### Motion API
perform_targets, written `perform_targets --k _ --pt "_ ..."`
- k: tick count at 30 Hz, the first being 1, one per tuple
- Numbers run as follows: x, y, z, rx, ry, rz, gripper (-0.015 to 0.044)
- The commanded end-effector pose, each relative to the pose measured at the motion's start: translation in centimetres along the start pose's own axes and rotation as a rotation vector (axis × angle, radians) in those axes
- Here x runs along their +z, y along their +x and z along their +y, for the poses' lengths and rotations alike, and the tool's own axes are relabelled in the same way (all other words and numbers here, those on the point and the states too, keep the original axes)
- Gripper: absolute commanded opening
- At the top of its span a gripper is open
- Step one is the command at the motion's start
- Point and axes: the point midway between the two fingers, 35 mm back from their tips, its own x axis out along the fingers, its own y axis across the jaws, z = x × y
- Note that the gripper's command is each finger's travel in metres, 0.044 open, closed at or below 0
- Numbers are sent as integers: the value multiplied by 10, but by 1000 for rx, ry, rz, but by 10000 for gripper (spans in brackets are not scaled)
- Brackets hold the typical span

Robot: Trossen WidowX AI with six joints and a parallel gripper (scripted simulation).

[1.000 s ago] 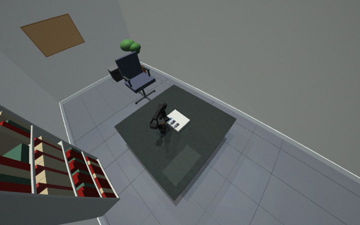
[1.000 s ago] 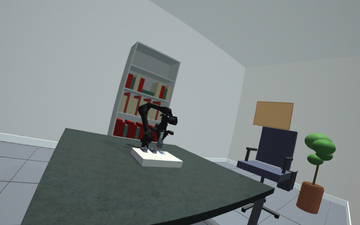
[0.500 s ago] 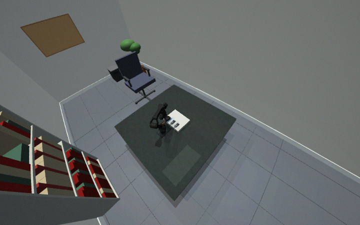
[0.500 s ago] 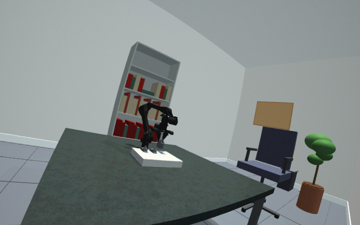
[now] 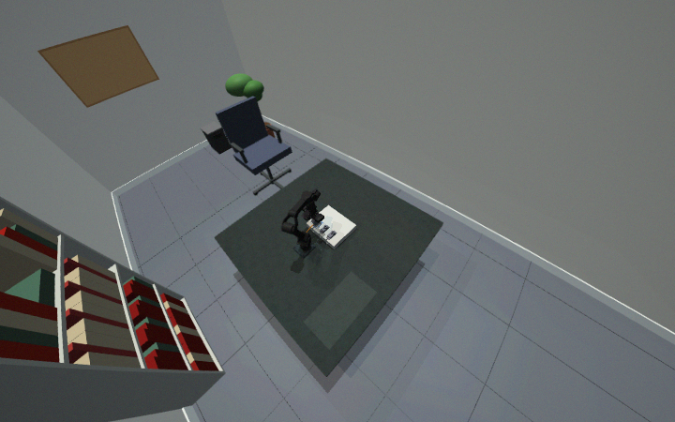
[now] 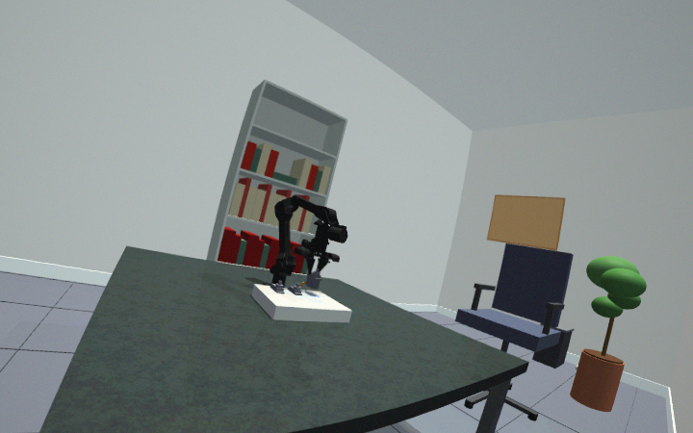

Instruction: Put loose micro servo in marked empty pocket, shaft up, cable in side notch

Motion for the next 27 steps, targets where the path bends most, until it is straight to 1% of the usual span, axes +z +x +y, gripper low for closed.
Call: perform_targets --k 1,13,27 --pt "-5 1 -1 -3 -4 2 0" --pt "-6 19 -1 -3 -4 2 0" --pt "-6 20 -2 -3 -4 2 0"
